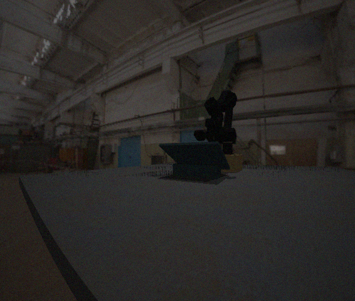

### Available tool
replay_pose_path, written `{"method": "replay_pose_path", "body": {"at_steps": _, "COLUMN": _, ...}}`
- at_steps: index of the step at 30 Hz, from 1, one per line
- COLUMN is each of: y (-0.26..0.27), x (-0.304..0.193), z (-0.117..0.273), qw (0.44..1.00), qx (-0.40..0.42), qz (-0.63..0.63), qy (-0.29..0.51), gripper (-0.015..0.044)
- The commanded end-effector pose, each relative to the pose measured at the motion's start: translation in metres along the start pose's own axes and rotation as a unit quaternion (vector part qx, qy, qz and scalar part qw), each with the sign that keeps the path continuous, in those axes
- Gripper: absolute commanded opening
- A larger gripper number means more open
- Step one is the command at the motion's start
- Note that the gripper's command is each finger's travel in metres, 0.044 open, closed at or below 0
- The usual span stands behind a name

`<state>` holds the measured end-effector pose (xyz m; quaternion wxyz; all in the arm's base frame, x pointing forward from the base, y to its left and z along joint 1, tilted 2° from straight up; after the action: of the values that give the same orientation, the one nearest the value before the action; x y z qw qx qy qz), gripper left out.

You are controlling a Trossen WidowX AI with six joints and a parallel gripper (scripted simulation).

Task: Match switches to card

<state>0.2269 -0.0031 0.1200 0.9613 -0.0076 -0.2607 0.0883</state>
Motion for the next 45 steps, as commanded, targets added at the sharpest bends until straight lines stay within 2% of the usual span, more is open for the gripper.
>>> {"method": "replay_pose_path", "body": {"at_steps": 1, "y": 0.000, "x": -0.001, "z": -0.005, "qw": 1.000, "qx": -0.001, "qz": -0.002, "qy": 0.004, "gripper": 0.0000}}
{"method": "replay_pose_path", "body": {"at_steps": 8, "y": 0.000, "x": -0.001, "z": -0.015, "qw": 1.000, "qx": -0.001, "qz": -0.002, "qy": 0.003, "gripper": 0.0000}}
{"method": "replay_pose_path", "body": {"at_steps": 45, "y": 0.000, "x": -0.001, "z": -0.018, "qw": 1.000, "qx": -0.001, "qz": -0.002, "qy": 0.003, "gripper": 0.0000}}
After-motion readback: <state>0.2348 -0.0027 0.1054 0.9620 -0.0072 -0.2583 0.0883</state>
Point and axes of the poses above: the point midway between the two fingers, 35 mm back from their tips, its own z axis back along the fingers, its own y axis across the jaws, x = y × z, the point moved 7 cm from there along z, back along the fingers, and after that the axes turned 9 degrees about z, right-handed, at the moved point
